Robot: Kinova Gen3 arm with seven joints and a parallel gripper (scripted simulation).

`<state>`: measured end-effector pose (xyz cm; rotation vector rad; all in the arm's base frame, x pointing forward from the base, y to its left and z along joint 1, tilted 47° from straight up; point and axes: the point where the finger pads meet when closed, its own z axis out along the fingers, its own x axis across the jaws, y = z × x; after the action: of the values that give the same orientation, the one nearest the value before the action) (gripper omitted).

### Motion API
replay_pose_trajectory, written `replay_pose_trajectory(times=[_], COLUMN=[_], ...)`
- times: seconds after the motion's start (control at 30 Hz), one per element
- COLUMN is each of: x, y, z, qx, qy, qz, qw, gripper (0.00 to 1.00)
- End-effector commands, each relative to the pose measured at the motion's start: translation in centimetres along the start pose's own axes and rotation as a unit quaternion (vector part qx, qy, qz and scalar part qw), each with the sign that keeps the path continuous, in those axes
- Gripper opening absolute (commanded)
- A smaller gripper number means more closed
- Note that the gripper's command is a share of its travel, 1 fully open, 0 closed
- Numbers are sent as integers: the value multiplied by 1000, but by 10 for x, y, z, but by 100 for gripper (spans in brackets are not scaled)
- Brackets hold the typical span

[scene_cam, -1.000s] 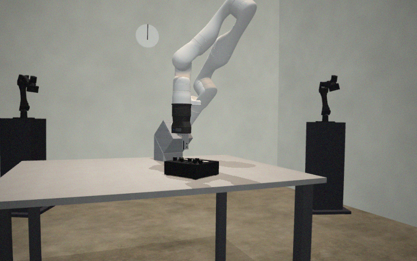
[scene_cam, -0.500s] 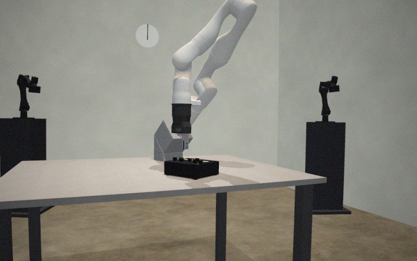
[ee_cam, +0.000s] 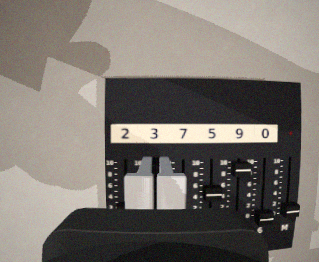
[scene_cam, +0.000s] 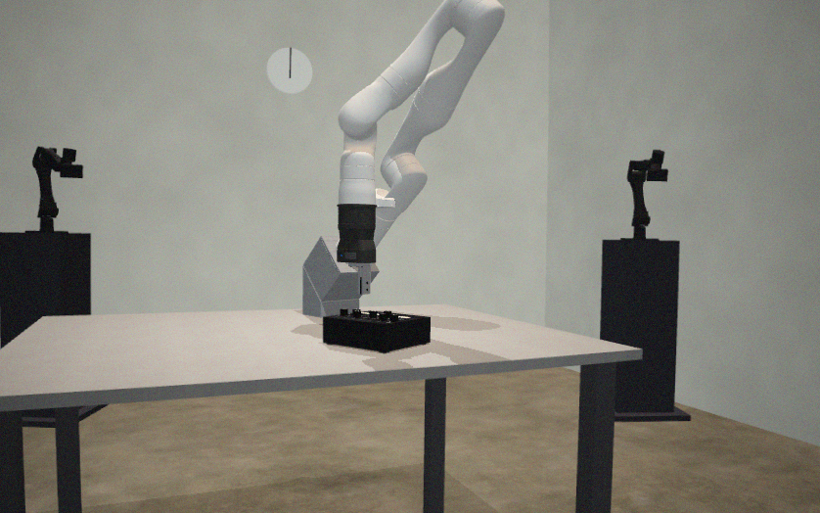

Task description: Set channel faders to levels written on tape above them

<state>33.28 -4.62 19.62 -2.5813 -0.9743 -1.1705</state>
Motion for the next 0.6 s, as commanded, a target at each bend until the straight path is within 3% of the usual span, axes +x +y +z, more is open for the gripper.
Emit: replay_pose_trajectory(times=[0.0,0.57], x=[0,-1], y=[0,0], z=[1,11], qx=[0,0], qy=[0,0], qz=[0,0], qw=[1000,1000], gripper=[0,0])
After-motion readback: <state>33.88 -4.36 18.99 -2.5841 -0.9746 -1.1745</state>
